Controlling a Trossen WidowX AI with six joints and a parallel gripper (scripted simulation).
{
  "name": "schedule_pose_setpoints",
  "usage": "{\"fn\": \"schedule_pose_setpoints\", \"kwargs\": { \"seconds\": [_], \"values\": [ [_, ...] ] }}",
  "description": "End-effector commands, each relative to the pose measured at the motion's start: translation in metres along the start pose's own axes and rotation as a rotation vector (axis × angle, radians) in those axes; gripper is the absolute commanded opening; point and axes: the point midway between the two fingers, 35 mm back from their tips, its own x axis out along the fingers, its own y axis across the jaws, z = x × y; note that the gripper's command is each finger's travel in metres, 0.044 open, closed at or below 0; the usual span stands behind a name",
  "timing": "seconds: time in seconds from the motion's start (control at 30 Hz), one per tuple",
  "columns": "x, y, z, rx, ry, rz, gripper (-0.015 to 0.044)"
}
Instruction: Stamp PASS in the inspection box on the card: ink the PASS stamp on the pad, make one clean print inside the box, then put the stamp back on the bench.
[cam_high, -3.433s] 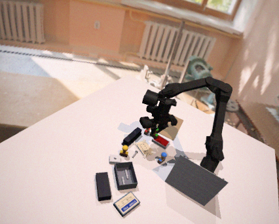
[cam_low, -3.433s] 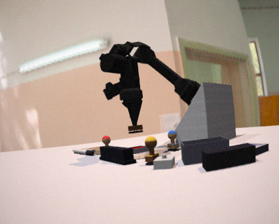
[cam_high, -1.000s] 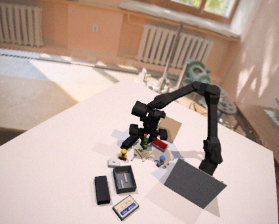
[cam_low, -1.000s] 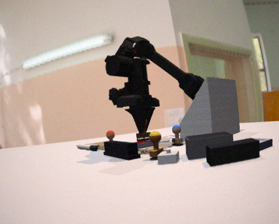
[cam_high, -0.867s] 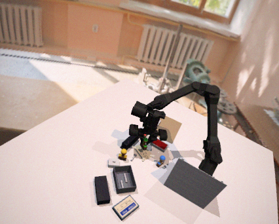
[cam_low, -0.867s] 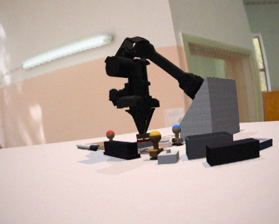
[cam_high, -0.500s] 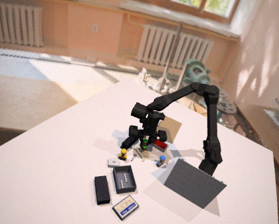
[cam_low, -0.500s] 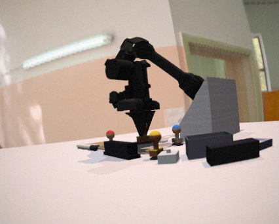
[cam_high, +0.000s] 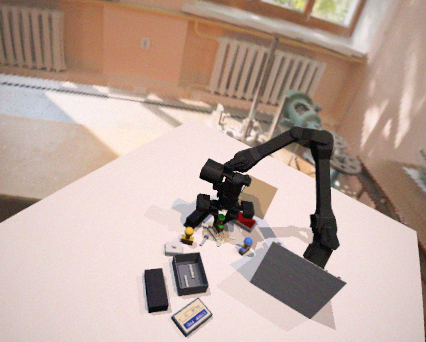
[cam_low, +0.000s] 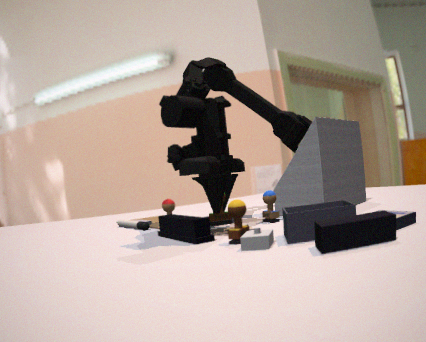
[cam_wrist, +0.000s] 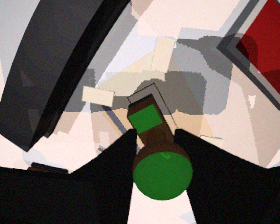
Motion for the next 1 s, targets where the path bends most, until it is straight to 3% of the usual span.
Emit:
{"fn": "schedule_pose_setpoints", "kwargs": {
  "seconds": [0.0, 0.97],
  "values": [
    [0.0031, -0.0015, -0.0007, -0.008, -0.004, -0.005, 0.0],
    [0.0126, -0.0027, -0.0007, -0.008, -0.005, -0.009, 0.0]
  ]
}}
